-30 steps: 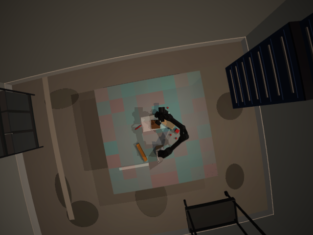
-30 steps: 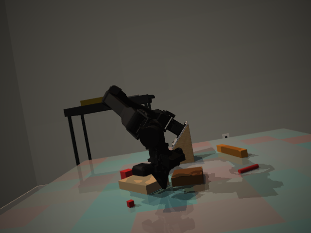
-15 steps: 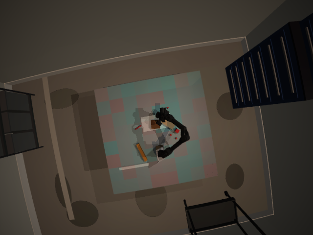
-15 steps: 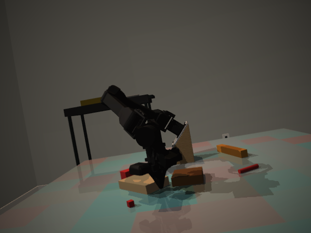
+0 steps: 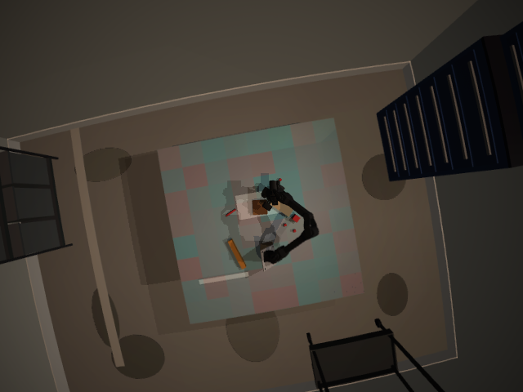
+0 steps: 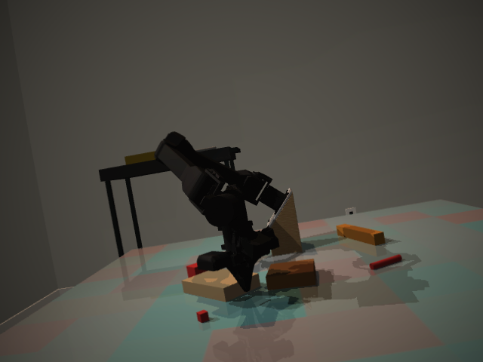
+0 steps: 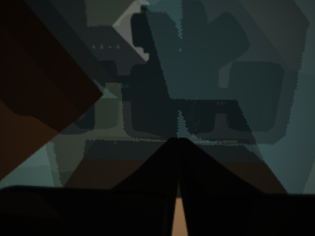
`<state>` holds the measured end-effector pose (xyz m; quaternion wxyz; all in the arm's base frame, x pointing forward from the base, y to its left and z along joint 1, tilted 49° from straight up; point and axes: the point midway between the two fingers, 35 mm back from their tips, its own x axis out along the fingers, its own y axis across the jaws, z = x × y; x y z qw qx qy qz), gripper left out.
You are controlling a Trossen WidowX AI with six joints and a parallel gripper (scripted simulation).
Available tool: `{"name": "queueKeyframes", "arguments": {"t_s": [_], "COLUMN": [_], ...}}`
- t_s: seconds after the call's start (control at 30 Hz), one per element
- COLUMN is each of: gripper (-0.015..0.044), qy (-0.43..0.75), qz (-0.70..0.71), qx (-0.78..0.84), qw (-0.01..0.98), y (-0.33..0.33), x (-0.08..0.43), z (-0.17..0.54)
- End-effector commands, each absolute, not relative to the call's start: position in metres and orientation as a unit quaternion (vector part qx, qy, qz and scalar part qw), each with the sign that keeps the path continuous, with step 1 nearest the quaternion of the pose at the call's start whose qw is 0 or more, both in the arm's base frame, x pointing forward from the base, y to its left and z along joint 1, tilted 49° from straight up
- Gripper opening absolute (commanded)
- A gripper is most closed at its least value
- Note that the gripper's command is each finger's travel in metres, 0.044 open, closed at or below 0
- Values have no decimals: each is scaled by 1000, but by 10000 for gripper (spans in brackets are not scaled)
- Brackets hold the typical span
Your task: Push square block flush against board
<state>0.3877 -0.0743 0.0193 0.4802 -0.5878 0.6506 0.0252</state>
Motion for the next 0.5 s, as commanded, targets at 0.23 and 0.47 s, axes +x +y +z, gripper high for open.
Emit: {"name": "queueKeyframes", "arguments": {"t_s": [0.23, 0.47], "gripper": [0, 0], "qy": [654, 654], "qz": [24, 24], "qx": [-587, -588], "qw": [476, 476], "y": [-84, -88], "x": [379, 375], "z": [25, 28]}}
